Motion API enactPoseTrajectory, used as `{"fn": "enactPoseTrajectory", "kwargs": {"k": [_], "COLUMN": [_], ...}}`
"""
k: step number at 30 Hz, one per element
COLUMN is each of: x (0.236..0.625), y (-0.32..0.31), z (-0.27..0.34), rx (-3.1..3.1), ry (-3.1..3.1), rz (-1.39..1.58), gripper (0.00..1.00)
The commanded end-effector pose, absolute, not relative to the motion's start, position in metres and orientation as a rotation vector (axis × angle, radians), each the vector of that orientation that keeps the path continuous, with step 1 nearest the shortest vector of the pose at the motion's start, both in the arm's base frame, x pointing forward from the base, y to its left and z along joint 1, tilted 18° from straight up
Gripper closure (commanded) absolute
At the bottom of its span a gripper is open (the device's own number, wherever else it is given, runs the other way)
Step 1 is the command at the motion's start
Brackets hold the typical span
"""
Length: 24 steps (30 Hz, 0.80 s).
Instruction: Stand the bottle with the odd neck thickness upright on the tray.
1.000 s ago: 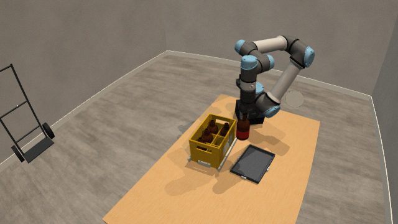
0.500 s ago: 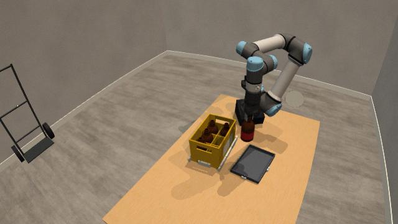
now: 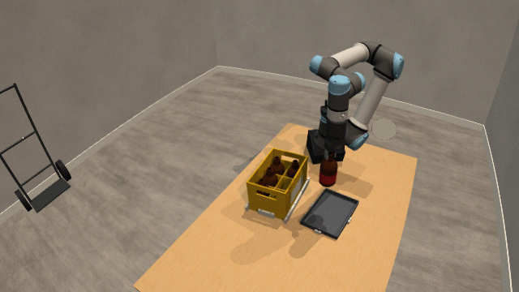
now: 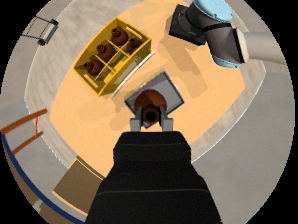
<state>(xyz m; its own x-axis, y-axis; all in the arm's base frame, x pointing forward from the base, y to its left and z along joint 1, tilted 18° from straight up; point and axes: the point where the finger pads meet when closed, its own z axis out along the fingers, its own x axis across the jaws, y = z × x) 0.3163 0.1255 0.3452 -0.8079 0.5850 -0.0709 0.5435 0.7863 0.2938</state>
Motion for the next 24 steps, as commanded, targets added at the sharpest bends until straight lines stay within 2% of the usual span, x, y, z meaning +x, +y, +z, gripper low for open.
{"fn": "enactPoseTrajectory", "kwargs": {"k": [1, 24], "x": [0.316, 0.314], "y": [0.133, 0.157], "z": [0.347, 0.351], "rx": [0.896, 0.896], "ry": [2.817, 2.817], "rz": [0.390, 0.390], "gripper": [1.00, 1.00]}}
